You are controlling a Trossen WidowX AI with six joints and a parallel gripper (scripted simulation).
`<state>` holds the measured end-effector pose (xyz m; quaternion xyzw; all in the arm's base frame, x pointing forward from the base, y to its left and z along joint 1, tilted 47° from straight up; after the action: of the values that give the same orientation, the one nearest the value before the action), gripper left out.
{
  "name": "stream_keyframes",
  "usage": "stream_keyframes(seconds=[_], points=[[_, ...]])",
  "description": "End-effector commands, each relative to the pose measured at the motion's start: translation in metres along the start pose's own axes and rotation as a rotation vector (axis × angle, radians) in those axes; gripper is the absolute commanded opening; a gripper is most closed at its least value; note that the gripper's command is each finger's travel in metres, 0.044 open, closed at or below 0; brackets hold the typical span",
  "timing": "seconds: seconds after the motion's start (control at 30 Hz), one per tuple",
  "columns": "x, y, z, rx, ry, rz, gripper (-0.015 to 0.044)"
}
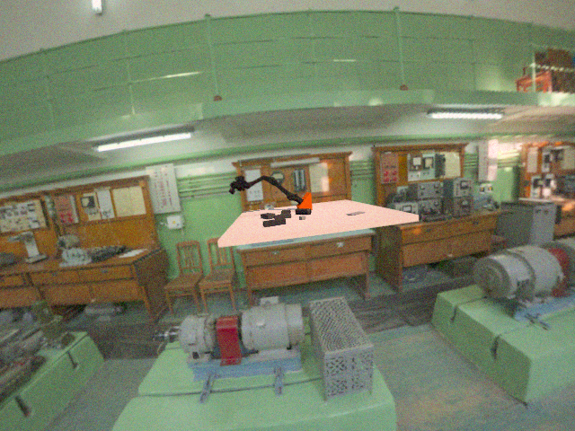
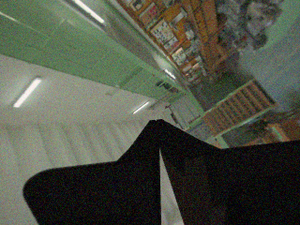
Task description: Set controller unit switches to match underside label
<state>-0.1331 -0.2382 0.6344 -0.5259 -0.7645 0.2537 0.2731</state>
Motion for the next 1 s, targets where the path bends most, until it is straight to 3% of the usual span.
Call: stream_keyframes(seconds=[0.0,0.5,0.97], points=[[-0.046,0.014,0.006,-0.038,0.116,-0.159,0.0000],[-0.174,0.109,-0.013,0.066,0.515,-0.688,0.0000],[-0.250,0.261,-0.050,0.474,0.923,-1.167,0.0000]])
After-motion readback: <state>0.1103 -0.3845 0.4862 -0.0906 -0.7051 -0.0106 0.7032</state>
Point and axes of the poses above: the point midway between the two fingers, 35 mm back from their tips, its own y axis back along the fingers, its own x axis across the jaws, z = x × y, the point moved 8 cm from there along y, back along the fingers, and after that the axes turned 2 degrees about -y, right-handed, at the moved point
